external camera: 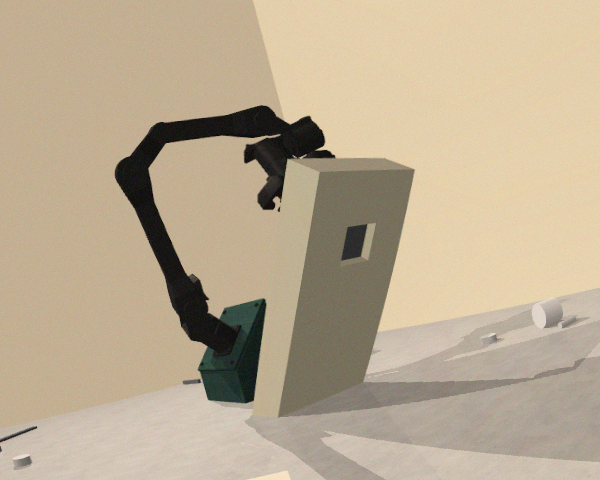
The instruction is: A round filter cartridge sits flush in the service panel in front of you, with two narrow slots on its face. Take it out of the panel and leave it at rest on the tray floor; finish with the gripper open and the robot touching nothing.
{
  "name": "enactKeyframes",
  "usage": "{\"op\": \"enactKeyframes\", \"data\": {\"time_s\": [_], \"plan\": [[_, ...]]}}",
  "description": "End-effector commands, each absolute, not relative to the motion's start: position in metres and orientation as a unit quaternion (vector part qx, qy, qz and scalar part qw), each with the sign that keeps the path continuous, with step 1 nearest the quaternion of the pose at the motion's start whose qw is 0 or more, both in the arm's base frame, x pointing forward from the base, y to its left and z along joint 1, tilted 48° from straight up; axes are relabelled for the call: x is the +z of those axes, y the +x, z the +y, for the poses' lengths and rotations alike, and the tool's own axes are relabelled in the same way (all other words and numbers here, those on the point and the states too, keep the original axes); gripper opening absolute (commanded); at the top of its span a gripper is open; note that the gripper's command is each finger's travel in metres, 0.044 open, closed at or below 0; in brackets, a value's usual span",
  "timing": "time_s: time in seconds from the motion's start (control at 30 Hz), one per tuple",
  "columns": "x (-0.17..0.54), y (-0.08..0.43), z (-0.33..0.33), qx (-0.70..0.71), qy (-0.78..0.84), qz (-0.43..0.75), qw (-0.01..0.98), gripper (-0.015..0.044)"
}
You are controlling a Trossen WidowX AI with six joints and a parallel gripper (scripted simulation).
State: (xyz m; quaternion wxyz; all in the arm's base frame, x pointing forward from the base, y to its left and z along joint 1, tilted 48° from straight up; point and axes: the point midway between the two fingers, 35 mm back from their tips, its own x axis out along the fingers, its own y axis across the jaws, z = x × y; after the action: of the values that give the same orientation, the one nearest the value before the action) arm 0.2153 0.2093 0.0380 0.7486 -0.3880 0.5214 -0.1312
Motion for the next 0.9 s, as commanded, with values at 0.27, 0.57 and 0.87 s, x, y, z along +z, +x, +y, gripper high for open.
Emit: {"op": "enactKeyframes", "data": {"time_s": [0.27,0.57,0.87], "plan": [[-0.016,0.168,0.257,0.066,-0.472,0.580,0.660,0.0000],[-0.053,0.126,0.291,0.235,-0.524,0.583,0.574,0.0000],[-0.069,0.104,0.293,0.274,-0.532,0.583,0.550,0.0000]]}}
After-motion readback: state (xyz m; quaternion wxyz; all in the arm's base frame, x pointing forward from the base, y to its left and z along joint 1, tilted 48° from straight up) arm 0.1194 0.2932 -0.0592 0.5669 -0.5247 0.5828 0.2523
